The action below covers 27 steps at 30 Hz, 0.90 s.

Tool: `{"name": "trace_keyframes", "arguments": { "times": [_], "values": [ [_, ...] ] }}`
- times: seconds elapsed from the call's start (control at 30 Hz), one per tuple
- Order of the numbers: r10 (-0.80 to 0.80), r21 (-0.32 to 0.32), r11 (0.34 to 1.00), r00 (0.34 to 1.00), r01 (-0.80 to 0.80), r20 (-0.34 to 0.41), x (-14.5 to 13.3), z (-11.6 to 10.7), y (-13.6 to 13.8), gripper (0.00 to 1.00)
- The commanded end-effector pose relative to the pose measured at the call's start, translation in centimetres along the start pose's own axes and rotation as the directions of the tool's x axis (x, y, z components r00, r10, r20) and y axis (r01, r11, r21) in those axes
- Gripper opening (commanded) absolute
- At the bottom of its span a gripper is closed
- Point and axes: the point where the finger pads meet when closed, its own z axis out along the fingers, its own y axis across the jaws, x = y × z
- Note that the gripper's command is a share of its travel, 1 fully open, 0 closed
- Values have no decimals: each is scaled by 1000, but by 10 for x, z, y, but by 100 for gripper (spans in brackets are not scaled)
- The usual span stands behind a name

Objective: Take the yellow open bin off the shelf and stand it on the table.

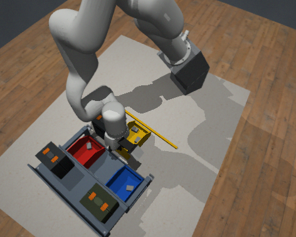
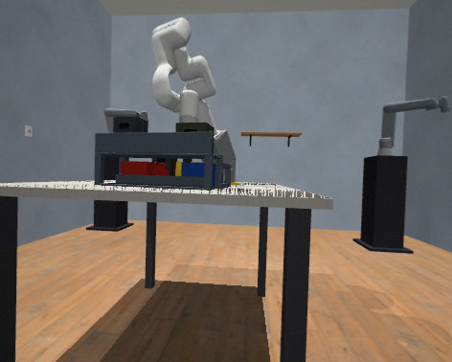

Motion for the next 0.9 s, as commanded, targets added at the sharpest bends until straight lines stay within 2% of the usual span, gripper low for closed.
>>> {"name": "trace_keyframes", "arguments": {
  "times": [0.0, 0.87],
  "values": [
    [0, -4, 1000, 1000, 0, -1, 0, 0, 2, 0],
    [0, -4, 1000, 1000, 0, -1, 0, 9, 2, 0]
  ]
}}
